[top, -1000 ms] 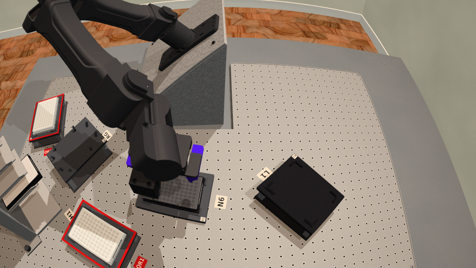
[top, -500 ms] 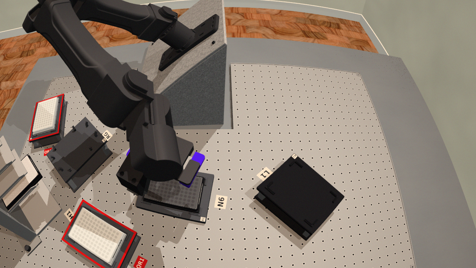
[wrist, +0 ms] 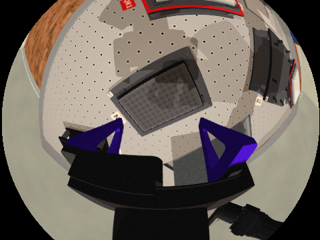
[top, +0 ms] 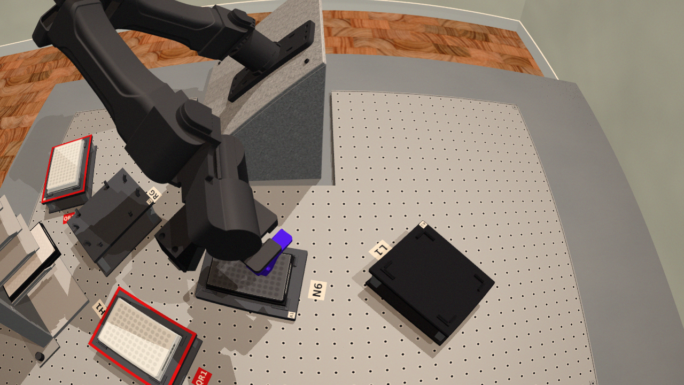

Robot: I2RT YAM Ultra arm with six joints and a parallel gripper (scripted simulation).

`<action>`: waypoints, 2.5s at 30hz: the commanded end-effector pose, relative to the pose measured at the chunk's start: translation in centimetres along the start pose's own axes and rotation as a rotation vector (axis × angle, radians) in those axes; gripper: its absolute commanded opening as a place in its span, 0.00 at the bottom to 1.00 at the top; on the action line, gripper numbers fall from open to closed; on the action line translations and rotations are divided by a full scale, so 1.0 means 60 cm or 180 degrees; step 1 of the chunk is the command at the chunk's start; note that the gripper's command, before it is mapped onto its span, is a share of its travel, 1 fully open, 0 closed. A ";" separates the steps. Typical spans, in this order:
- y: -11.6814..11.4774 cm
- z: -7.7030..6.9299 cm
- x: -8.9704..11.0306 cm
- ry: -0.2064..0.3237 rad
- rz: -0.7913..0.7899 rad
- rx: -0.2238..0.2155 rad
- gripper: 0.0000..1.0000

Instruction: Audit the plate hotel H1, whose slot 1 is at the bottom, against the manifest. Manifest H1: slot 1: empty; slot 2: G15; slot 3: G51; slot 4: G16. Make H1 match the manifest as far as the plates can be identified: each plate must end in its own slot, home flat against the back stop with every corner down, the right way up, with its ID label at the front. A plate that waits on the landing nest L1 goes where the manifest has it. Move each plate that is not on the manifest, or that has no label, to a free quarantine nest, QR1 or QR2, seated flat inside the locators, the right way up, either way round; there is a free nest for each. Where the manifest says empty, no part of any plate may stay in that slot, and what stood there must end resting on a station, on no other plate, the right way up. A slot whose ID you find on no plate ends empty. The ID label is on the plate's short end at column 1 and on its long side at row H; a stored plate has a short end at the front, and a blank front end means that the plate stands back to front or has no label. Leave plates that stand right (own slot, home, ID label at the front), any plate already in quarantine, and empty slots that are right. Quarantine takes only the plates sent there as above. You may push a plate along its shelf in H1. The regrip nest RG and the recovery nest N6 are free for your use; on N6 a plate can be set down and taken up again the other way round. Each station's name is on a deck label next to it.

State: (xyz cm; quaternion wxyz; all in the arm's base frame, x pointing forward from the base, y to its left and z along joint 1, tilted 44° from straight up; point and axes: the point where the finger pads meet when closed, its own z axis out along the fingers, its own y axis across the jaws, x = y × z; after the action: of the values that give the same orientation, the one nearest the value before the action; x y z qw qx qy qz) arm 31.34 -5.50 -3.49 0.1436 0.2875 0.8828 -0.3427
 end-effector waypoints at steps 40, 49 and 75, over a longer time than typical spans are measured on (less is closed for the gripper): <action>0.003 -0.005 -0.002 -0.0009 0.3150 -0.0033 1.00; 0.003 0.006 -0.002 -0.0008 0.3394 -0.0033 1.00; 0.003 0.055 -0.002 -0.0010 0.3394 -0.0032 1.00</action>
State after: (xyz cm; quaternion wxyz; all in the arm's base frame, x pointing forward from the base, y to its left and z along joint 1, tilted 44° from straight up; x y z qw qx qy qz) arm 31.43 -7.78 -5.97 0.2957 0.6989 0.6125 -0.2212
